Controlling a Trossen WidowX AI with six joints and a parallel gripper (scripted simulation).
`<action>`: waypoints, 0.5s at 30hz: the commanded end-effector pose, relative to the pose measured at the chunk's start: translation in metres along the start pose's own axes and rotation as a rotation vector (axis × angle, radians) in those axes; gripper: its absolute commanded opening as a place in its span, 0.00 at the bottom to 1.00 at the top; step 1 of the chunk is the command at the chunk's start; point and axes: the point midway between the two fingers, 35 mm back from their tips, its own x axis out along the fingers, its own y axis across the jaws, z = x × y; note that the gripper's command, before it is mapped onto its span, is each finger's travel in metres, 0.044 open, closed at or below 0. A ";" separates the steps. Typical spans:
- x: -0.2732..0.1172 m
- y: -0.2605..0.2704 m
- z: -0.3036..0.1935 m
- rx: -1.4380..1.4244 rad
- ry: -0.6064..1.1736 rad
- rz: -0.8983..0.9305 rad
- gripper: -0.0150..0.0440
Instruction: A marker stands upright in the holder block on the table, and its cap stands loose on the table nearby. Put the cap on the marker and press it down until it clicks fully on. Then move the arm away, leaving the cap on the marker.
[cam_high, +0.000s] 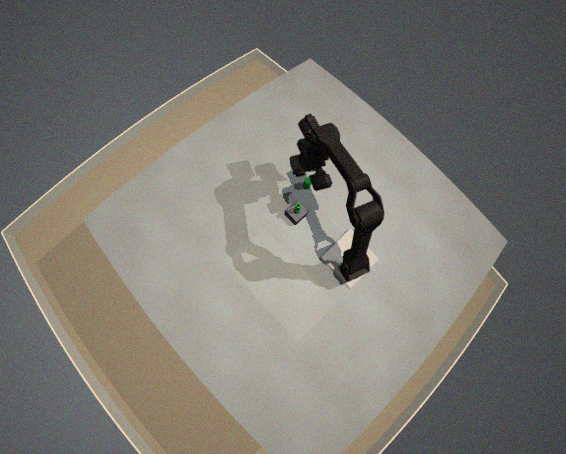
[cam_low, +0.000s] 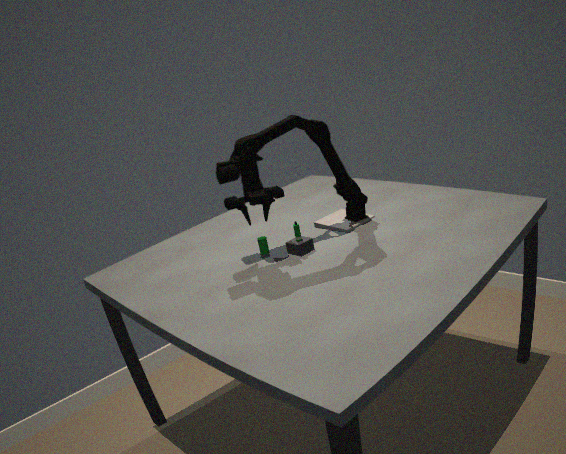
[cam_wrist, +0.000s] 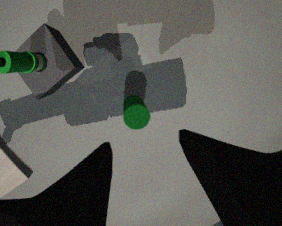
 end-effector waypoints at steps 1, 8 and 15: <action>0.021 0.003 -0.001 0.008 0.000 0.031 0.68; 0.035 0.002 -0.001 0.008 -0.001 0.031 0.68; 0.037 0.002 -0.001 0.008 -0.001 0.031 0.68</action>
